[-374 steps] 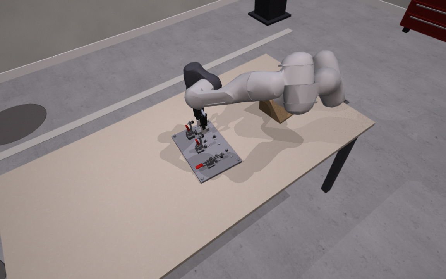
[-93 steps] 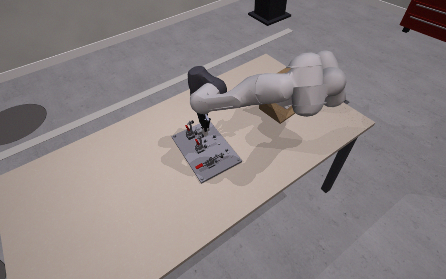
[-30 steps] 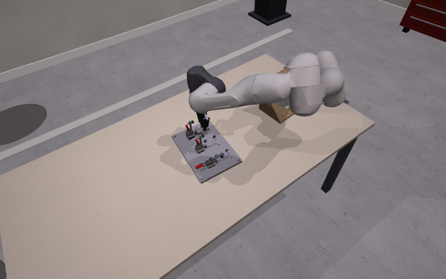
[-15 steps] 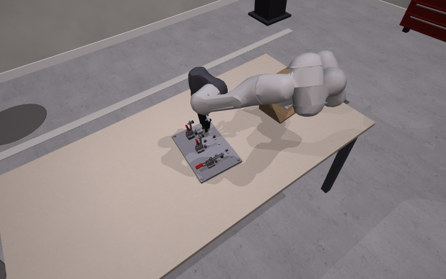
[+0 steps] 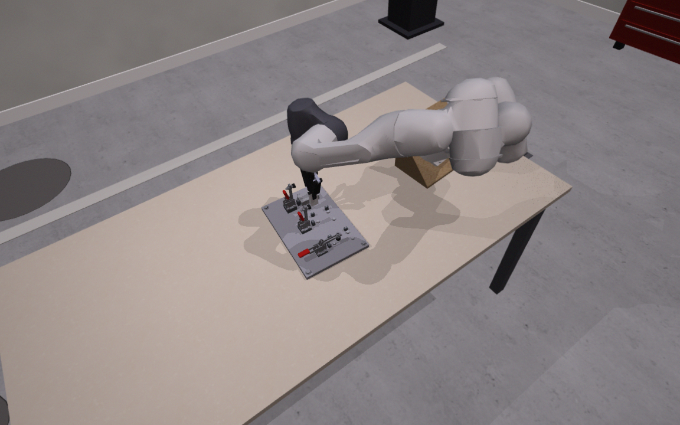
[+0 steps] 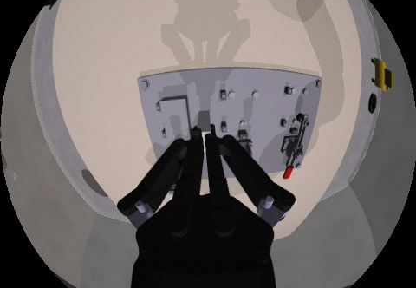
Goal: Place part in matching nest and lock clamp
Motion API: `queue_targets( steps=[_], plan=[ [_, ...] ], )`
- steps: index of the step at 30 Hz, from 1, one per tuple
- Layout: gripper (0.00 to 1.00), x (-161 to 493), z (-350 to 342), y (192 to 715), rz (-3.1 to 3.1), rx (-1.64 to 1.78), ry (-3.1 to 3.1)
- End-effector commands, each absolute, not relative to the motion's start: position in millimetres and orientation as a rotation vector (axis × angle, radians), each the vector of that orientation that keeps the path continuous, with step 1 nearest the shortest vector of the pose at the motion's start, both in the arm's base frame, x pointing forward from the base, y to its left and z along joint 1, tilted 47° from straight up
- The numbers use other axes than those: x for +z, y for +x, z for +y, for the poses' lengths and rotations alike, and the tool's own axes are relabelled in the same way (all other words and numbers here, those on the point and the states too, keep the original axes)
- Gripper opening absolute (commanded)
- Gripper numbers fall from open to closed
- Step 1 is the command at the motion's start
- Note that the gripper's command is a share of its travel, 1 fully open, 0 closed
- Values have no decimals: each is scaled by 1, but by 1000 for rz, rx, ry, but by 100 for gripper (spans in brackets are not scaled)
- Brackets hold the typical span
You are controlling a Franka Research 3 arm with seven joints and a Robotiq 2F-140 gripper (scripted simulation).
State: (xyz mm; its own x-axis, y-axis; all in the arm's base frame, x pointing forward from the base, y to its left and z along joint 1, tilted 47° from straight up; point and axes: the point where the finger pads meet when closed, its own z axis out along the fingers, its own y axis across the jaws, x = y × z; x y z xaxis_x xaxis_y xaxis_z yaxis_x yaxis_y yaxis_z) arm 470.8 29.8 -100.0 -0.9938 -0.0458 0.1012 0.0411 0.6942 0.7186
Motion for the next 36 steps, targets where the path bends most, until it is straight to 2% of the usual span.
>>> queue_targets(
  steps=[1,21,22,30,36],
  plan=[
    [0,-89,20,472,-2781,-1190,-10],
    [0,-83,13,472,-2781,-1190,-10],
    [28,-83,13,473,-2781,-1190,-10],
    [28,-70,0,474,-2781,-1190,-10],
    [28,-33,-39,480,-2781,-1190,-10]
  ],
)
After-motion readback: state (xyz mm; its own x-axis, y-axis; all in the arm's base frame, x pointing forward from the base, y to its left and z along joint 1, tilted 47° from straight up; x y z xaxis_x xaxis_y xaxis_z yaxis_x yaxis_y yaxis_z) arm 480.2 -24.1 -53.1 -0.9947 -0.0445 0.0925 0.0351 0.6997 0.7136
